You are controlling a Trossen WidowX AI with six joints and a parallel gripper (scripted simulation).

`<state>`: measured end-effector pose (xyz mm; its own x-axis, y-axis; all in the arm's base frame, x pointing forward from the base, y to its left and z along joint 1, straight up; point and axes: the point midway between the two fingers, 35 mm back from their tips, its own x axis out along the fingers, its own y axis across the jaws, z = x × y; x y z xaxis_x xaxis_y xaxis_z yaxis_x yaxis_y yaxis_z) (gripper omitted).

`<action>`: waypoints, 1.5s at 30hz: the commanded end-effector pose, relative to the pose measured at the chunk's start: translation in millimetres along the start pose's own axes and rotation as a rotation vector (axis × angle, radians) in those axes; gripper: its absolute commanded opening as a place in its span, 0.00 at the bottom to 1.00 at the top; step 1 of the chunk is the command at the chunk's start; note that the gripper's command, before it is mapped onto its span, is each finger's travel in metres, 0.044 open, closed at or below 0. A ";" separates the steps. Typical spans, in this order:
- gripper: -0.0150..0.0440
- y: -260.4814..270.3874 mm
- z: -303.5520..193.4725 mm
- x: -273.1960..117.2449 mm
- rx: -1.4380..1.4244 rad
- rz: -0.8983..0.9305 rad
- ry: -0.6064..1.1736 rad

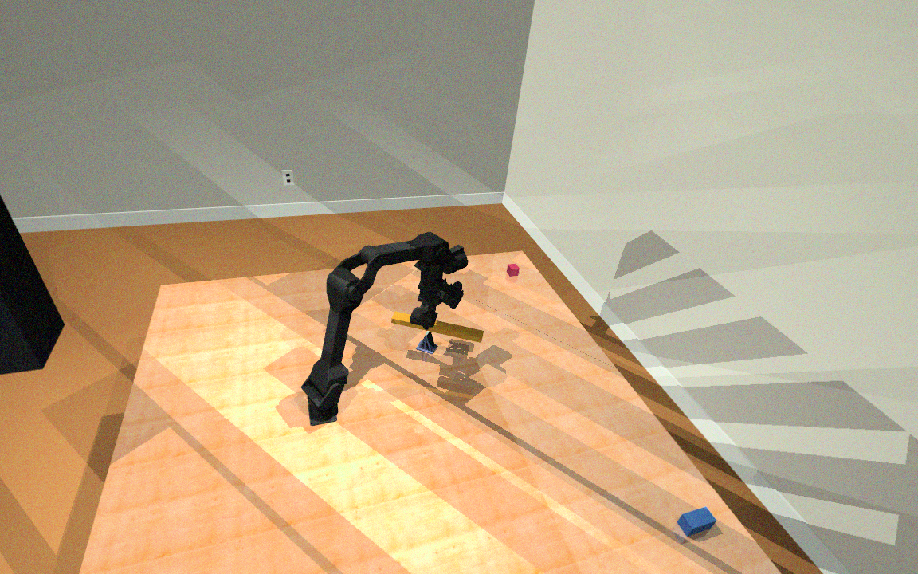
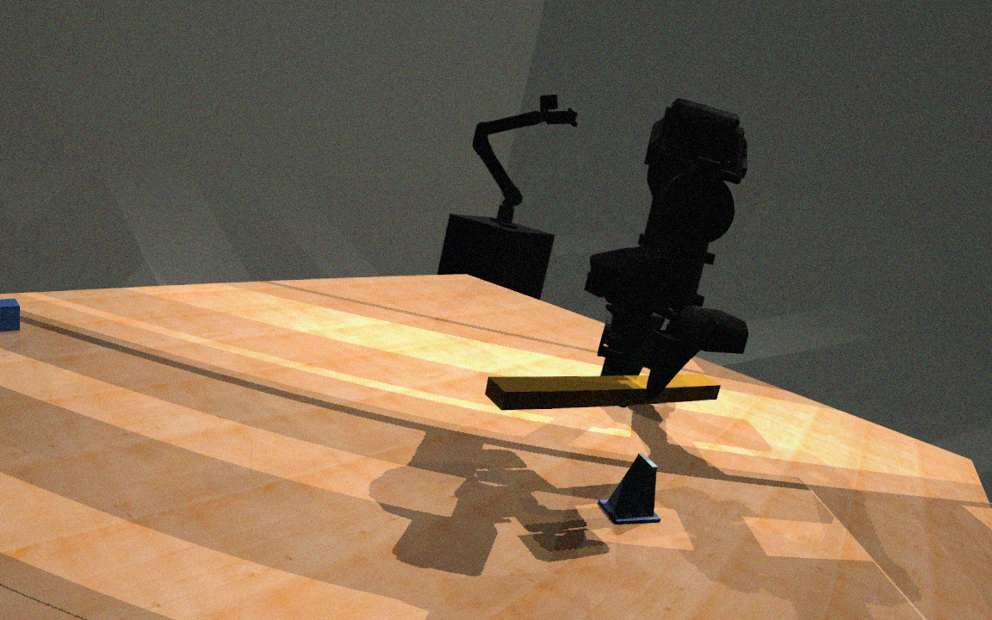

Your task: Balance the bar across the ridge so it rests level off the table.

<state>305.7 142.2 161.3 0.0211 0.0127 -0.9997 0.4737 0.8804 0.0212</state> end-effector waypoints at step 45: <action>0.25 41.2 -32.6 42.2 0.143 0.005 -0.001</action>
<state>296.6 194.3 121.0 0.0203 0.0148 -0.9997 0.5909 0.8064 0.0239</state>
